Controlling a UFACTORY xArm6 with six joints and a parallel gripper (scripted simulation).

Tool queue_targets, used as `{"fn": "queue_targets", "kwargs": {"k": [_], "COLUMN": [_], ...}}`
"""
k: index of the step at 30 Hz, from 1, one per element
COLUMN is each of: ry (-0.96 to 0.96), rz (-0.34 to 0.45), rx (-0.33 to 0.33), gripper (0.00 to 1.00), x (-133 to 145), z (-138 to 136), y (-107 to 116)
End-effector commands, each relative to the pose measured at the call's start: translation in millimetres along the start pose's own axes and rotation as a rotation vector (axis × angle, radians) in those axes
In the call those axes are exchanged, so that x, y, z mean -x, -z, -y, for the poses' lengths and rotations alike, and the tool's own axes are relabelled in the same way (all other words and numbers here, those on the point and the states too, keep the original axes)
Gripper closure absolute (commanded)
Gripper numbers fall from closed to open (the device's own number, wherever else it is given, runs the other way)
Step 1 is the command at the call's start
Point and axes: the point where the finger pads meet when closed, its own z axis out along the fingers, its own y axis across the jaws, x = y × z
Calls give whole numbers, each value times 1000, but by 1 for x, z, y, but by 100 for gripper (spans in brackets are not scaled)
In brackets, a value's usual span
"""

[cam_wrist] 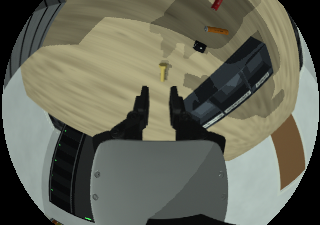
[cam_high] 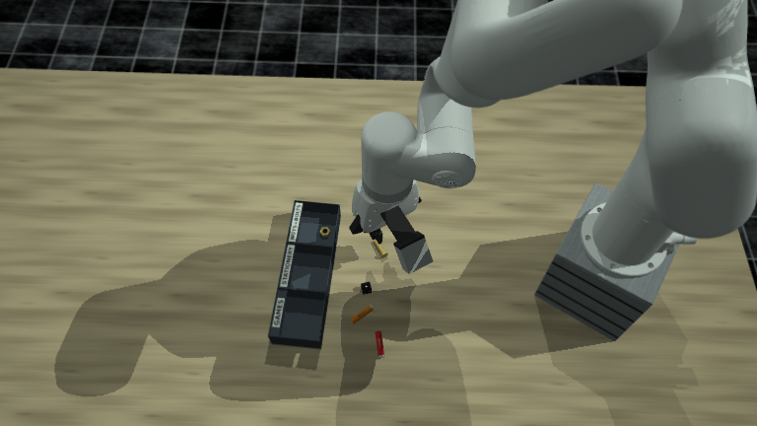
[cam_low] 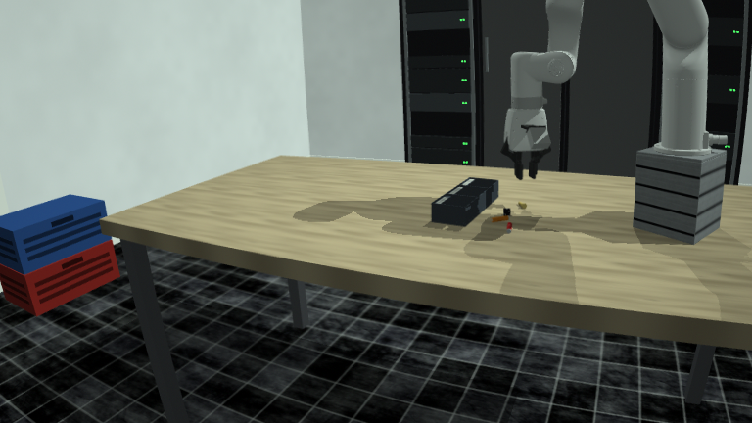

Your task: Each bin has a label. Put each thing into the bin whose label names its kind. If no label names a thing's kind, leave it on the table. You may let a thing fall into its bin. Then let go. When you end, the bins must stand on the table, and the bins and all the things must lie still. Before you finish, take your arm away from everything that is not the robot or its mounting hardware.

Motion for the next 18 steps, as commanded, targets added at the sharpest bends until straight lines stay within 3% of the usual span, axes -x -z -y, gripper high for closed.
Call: {"fn": "queue_targets", "kwargs": {"k": [1,18], "ry": [1,1], "rz": [0,0], "rx": [6,6], "gripper": [71,71], "x": [2,5], "z": [-3,-6], "y": [1,1]}}
